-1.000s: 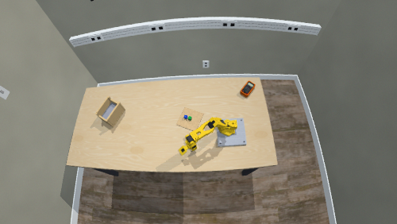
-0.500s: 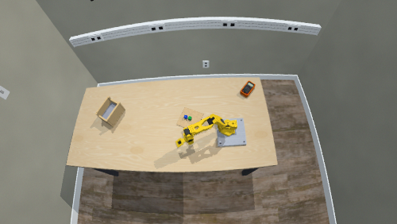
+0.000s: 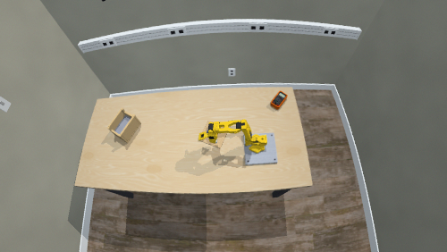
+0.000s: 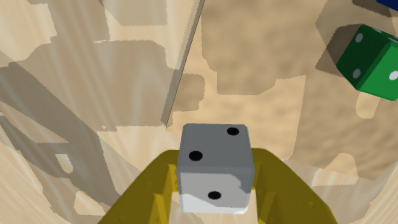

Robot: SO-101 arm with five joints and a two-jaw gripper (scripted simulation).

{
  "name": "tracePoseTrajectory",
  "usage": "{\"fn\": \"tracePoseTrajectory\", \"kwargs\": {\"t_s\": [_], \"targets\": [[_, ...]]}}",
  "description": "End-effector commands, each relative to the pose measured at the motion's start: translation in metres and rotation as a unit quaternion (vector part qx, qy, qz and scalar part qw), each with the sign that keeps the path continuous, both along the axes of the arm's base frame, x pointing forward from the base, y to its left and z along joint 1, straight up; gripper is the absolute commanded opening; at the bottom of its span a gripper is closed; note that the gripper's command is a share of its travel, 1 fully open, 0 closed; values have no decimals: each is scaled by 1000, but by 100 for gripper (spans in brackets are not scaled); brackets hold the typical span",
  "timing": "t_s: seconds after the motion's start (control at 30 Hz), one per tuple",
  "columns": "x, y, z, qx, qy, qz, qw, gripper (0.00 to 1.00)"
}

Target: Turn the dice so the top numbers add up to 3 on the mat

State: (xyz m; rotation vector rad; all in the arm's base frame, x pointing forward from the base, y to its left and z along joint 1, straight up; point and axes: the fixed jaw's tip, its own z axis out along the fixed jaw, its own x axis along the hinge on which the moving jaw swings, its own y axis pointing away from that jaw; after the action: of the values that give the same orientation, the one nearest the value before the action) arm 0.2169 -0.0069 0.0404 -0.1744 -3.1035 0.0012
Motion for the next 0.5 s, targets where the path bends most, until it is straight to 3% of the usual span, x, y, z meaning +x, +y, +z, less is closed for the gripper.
{"fn": "tracePoseTrajectory", "kwargs": {"t_s": [0.0,0.23,0.47], "targets": [[-2,-16,2,-1,-12,-36,999,0],[-15,-46,0,-2,-12,-112,994,0],[-19,-53,0,-2,-12,-131,991,0]]}}
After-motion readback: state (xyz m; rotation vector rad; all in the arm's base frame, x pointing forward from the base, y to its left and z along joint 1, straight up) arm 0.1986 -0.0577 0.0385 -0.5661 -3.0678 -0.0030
